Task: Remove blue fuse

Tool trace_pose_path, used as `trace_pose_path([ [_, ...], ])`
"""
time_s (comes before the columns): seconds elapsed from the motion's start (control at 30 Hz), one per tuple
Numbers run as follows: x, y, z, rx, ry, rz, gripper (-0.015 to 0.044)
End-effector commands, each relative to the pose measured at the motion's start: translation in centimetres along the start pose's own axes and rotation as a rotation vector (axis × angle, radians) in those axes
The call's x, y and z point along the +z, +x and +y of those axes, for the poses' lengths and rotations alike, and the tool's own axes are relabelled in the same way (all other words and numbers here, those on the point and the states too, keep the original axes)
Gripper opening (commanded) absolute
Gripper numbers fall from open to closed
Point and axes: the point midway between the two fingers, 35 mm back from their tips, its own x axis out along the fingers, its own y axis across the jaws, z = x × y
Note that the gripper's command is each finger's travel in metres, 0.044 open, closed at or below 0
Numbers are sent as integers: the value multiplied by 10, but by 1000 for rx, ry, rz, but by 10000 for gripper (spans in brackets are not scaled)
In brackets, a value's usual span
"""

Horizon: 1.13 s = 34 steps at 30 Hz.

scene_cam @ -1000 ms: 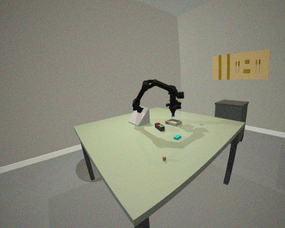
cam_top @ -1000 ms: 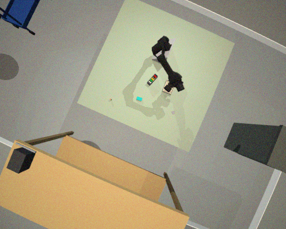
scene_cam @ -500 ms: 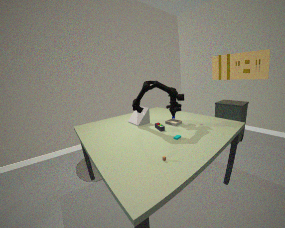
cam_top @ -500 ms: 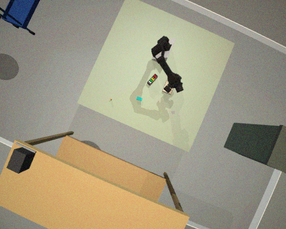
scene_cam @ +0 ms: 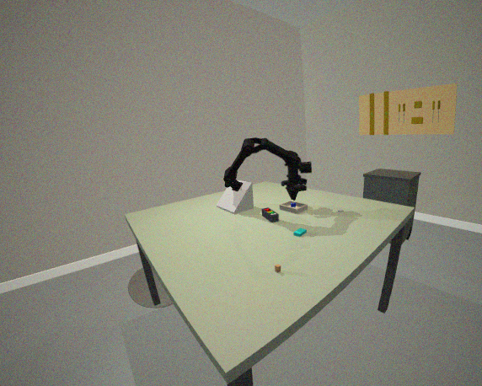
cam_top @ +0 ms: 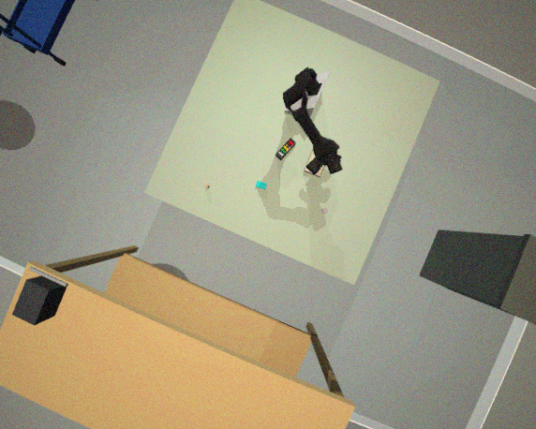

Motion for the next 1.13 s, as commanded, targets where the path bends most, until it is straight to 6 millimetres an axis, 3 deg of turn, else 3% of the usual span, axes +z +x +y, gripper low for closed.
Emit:
trace_pose_path([
  [0.0,0,-1,0,0,0,0,184],
  [0.2,0,-4,0,-1,-1,0,330],
  [0.33,1,-37,0,-5,-6,-2,330],
  [1.1,0,-35,0,-6,-11,0,330],
])
